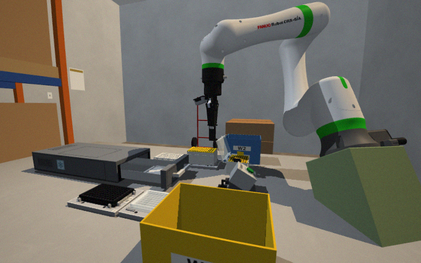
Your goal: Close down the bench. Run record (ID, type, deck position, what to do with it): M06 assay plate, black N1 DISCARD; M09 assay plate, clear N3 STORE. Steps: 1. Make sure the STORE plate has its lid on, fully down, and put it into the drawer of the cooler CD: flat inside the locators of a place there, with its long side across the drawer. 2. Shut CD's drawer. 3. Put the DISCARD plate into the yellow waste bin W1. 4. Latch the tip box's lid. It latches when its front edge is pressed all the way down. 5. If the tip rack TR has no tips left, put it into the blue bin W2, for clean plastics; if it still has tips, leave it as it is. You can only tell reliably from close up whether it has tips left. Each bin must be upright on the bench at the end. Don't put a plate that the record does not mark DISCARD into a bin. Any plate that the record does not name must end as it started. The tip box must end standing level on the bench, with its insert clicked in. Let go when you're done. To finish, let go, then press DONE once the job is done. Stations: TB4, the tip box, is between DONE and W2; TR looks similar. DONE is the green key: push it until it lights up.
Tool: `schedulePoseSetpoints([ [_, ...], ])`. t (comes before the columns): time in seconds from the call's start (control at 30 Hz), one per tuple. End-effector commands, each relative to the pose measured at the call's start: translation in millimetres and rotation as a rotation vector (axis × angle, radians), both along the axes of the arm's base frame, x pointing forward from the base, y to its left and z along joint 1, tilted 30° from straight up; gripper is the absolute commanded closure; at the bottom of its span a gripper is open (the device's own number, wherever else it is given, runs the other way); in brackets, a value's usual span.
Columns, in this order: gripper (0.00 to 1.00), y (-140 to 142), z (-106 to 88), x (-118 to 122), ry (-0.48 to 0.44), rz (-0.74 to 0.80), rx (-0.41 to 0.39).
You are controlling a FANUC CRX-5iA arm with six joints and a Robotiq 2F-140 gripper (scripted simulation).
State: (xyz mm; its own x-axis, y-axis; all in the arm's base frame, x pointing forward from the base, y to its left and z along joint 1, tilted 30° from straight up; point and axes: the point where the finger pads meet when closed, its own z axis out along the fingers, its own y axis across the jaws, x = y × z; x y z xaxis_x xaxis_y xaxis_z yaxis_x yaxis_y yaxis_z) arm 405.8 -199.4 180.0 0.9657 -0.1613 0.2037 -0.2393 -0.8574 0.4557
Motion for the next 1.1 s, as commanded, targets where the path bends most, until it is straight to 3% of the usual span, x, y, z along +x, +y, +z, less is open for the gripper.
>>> schedulePoseSetpoints([
  [0.0,0.9,-2.1,-3.4,1.0,-0.001,0.001,0.0],
  [0.4,0.9,-2.7,-4.5,1.1,-0.001,0.001,0.0],
  [1.07,0.9,2.7,-6.6,-22.2,-0.001,0.0,0.0],
])
